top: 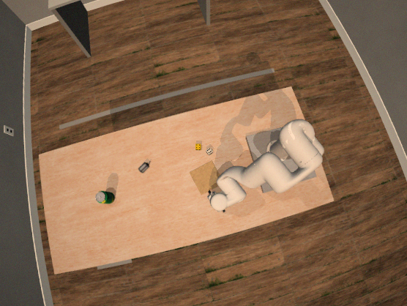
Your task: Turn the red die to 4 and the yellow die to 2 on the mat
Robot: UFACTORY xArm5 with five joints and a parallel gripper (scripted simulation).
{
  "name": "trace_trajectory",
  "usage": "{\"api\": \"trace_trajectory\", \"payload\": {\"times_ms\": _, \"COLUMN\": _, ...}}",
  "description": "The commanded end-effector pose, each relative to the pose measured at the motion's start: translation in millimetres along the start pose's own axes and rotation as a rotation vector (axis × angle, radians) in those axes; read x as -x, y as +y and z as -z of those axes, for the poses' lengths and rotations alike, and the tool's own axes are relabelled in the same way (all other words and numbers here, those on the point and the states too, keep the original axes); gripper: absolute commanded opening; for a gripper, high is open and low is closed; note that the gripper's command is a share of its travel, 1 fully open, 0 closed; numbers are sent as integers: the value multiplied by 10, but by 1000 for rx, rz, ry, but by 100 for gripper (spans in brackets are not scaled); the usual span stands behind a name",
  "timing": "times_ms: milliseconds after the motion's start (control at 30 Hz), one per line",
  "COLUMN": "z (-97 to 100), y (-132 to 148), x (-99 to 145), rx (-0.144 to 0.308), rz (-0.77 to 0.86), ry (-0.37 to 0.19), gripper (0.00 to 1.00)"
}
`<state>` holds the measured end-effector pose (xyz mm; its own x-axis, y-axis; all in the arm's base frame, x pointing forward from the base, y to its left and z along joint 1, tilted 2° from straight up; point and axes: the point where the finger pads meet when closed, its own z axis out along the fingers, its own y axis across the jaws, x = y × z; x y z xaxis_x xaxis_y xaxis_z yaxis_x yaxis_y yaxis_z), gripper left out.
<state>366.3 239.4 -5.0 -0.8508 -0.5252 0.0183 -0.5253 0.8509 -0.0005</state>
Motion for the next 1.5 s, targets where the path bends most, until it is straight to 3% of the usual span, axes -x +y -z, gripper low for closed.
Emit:
{"api": "trace_trajectory", "payload": {"times_ms": 0, "z": 28, "y": -1, "x": 13, "rx": 0, "rz": 0, "ry": -4, "gripper": 27}}
{"api": "trace_trajectory", "payload": {"times_ms": 200, "z": 168, "y": -6, "x": 13, "rx": 0, "rz": 0, "ry": -3, "gripper": 27}}
{"api": "trace_trajectory", "payload": {"times_ms": 600, "z": 948, "y": -37, "x": 11, "rx": 0, "rz": 0, "ry": -3, "gripper": 27}}
{"api": "trace_trajectory", "payload": {"times_ms": 1067, "z": 1011, "y": -56, "x": 14, "rx": 0, "rz": -3, "ry": -3, "gripper": 27}}
{"api": "trace_trajectory", "payload": {"times_ms": 1100, "z": 1011, "y": -147, "x": 33, "rx": 1, "rz": -23, "ry": -2, "gripper": 27}}
{"api": "trace_trajectory", "payload": {"times_ms": 1167, "z": 1009, "y": -607, "x": 97, "rx": 3, "rz": -117, "ry": 1, "gripper": 27}}
{"api": "trace_trajectory", "payload": {"times_ms": 1233, "z": 1009, "y": -607, "x": 97, "rx": 3, "rz": -117, "ry": 1, "gripper": 27}}
{"api": "trace_trajectory", "payload": {"times_ms": 1267, "z": 1006, "y": -911, "x": 112, "rx": 4, "rz": -178, "ry": 4, "gripper": 27}}
{"api": "trace_trajectory", "payload": {"times_ms": 1333, "z": 1006, "y": -911, "x": 112, "rx": 4, "rz": -178, "ry": 4, "gripper": 27}}
{"api": "trace_trajectory", "payload": {"times_ms": 1367, "z": 1003, "y": -1189, "x": 107, "rx": 5, "rz": -233, "ry": 6, "gripper": 27}}
{"api": "trace_trajectory", "payload": {"times_ms": 1433, "z": 1003, "y": -1189, "x": 107, "rx": 5, "rz": -233, "ry": 6, "gripper": 27}}
{"api": "trace_trajectory", "payload": {"times_ms": 1467, "z": 999, "y": -1390, "x": 93, "rx": 7, "rz": -273, "ry": 8, "gripper": 27}}
